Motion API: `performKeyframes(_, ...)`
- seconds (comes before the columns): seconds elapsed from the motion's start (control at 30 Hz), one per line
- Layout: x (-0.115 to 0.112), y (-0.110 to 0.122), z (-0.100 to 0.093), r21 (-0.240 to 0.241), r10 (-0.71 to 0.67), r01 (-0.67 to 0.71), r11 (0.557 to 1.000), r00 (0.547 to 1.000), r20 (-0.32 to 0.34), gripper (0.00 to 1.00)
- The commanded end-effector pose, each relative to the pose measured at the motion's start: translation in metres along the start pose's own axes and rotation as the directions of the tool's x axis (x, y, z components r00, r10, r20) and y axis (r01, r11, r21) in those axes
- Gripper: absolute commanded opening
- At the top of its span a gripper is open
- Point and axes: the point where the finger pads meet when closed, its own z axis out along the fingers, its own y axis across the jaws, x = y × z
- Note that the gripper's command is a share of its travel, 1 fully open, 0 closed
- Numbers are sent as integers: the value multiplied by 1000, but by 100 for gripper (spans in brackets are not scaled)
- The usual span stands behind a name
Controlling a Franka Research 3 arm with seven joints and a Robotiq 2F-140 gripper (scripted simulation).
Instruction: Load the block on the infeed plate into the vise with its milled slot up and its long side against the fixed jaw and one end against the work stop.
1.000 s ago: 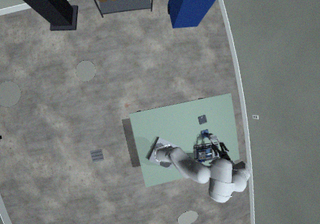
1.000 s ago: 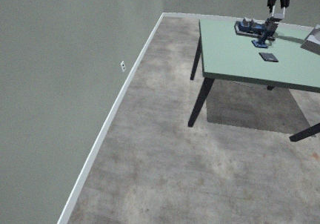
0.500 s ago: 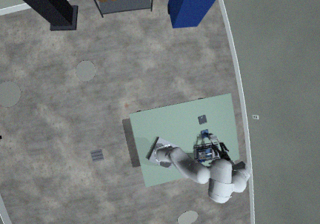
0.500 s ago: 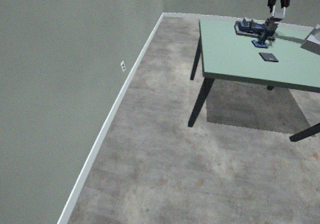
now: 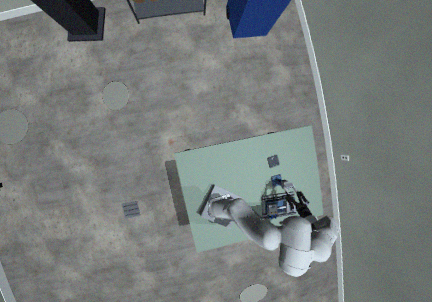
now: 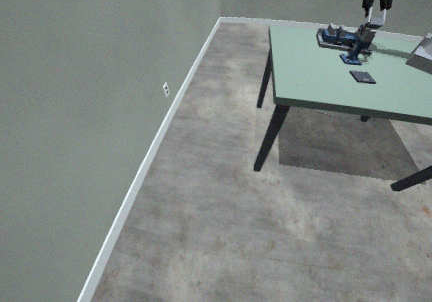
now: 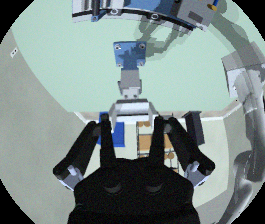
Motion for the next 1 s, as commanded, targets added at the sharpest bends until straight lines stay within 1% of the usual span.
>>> performKeyframes(0.0,2,-1,0,2,20,-20,1000,999,-29,0)
performKeyframes(0.3,1,-1,0,2,20,-20,1000,996,-91,0)
performKeyframes(0.37,1,-1,0,2,20,-20,1000,996,-91,0)
performKeyframes(0.87,-3,-1,0,2,20,-20,1000,972,-236,0)
performKeyframes(0.93,-3,-1,0,2,20,-20,1000,972,-236,0)
performKeyframes(0.97,-3,-1,0,2,20,-20,1000,969,-247,0)
